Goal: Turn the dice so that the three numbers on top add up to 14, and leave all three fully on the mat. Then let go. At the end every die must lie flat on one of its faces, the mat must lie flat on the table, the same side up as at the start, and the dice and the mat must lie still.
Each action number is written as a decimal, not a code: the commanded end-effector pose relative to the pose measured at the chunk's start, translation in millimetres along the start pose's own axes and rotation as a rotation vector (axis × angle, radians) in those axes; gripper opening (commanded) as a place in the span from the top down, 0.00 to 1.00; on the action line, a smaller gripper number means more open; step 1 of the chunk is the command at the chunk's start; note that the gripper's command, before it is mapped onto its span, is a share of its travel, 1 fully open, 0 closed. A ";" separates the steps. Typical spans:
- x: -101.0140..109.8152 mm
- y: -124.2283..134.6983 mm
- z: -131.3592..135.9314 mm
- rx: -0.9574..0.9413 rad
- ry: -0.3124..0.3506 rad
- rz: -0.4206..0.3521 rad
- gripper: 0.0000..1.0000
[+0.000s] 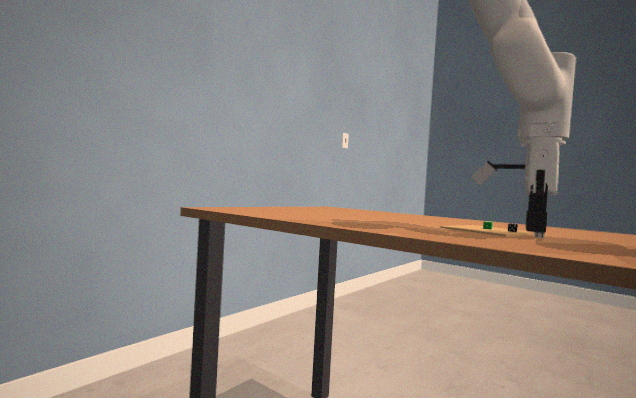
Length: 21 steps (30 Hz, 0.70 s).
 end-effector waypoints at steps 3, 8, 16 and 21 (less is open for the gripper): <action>-5.1 -0.2 0.0 0.000 0.000 0.001 0.69; -7.9 -0.2 0.0 0.000 0.000 0.001 0.69; -8.3 -0.2 0.0 0.000 0.000 0.001 0.69; -8.3 -0.2 0.0 0.000 0.000 0.001 0.69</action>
Point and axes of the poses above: the point where the finger pads meet when closed, its own x axis back along the fingers, its own z axis across the jaws, y = z × x, the point moved 7 cm from there along x, back along the fingers, and after that the axes turned 4 degrees about x, right-handed, at the moved point
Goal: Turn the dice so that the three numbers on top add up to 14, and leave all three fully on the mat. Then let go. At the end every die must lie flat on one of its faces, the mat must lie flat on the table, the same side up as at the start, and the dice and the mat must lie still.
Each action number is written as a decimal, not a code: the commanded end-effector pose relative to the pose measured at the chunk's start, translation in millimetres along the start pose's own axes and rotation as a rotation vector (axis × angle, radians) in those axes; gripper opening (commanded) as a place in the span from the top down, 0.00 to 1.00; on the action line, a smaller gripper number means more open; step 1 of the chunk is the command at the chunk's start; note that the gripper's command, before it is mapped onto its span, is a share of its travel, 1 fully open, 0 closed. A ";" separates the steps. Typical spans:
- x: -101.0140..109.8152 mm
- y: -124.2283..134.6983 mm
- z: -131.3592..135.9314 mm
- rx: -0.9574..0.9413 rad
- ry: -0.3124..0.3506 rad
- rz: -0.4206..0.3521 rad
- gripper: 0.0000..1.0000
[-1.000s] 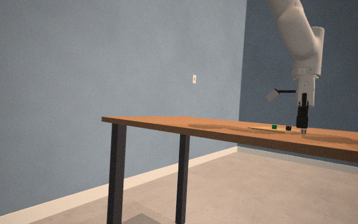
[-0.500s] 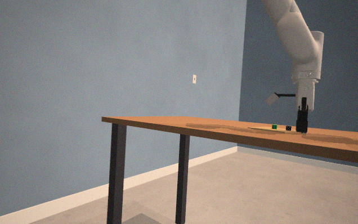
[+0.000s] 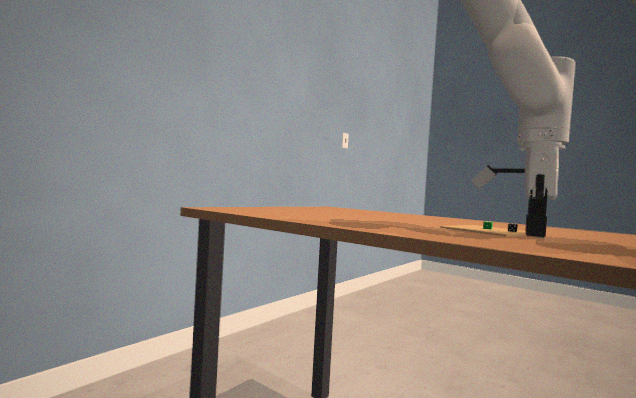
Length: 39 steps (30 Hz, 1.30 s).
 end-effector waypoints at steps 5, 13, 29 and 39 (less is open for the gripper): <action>0.1 -0.2 0.0 0.000 0.000 0.001 0.69; 0.1 -0.2 0.0 0.000 0.000 0.001 0.69; 0.1 -0.2 0.0 0.000 0.000 0.001 0.89; 0.1 -0.2 0.0 0.000 0.000 0.001 0.89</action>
Point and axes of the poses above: the point where the finger pads meet when closed, its own x axis back along the fingers, its own z axis across the jaws, y = z × x, the point moved 7 cm from there along x, back along the fingers, and after that the axes turned 4 degrees about x, right-handed, at the moved point
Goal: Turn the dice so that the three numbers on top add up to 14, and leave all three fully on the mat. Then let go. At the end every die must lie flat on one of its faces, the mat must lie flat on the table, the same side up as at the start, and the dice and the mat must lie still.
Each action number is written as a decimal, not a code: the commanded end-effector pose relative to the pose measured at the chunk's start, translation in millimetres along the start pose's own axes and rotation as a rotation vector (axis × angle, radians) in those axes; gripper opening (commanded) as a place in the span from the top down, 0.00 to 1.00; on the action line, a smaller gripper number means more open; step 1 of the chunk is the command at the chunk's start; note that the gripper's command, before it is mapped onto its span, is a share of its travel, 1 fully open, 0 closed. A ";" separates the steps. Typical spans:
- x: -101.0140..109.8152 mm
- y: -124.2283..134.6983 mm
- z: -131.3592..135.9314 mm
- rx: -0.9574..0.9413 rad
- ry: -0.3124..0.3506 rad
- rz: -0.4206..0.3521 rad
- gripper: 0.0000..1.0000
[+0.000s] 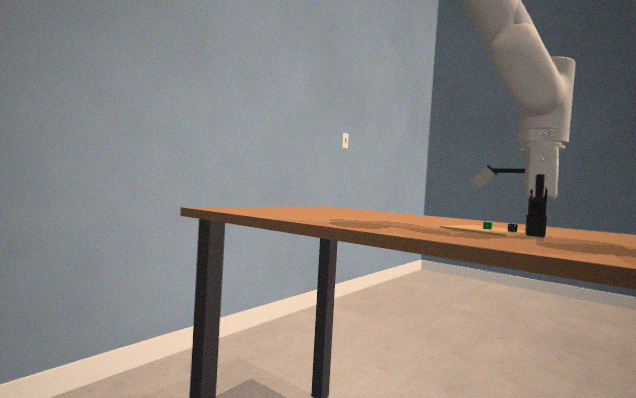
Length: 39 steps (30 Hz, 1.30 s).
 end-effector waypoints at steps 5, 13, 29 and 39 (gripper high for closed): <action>0.1 -0.2 0.0 0.000 0.000 0.001 0.89; 0.1 -0.2 0.0 0.000 0.000 0.001 0.89; 15.4 -0.2 0.0 0.000 0.000 0.001 0.89; 80.5 -0.2 0.0 0.000 0.000 0.001 0.89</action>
Point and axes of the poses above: the point where the finger pads meet when closed, its own x axis back along the fingers, its own z axis across the jaws, y = z × x, the point moved 7 cm from there along x, back along the fingers, and after that the axes turned 4 degrees about x, right-handed, at the moved point
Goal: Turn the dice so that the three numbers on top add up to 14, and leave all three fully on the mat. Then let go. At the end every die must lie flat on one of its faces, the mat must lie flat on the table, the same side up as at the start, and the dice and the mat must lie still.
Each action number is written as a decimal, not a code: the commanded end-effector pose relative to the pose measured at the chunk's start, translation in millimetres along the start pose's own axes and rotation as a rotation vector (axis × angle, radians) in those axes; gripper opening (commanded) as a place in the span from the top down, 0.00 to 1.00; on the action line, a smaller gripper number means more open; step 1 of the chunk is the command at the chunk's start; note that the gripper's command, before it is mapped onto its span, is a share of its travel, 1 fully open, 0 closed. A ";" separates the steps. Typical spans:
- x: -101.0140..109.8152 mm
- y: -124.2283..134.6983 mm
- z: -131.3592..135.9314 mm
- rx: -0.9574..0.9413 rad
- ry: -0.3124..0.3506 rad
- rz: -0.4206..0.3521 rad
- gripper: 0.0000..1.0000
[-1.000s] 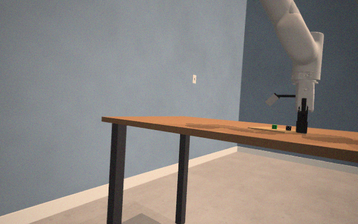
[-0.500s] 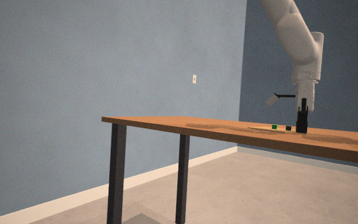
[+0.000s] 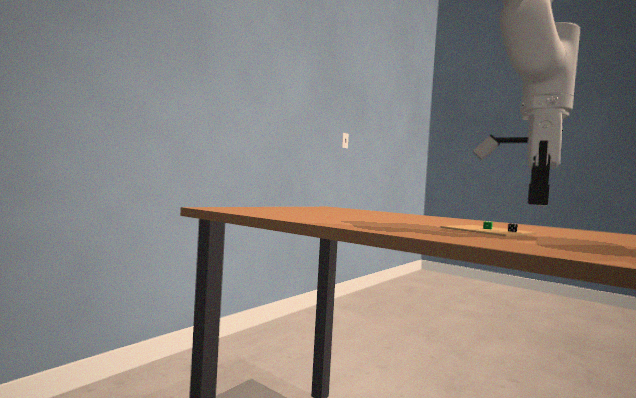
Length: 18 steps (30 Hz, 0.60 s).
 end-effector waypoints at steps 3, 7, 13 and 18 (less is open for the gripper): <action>26.9 -1.3 0.0 0.001 0.010 -0.007 0.89; 35.7 -1.3 -0.1 0.001 0.010 -0.007 0.89; 38.6 -1.4 -0.1 0.001 0.010 -0.007 0.89; 38.6 -1.4 -0.1 0.001 0.010 -0.007 0.89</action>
Point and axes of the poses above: the point where the finger pads meet when closed, its own x axis back along the fingers, its own z axis across the jaws, y = z × x, the point moved 7 cm from there along x, back along the fingers, and after that the axes turned 4 degrees about x, right-handed, at the moved point
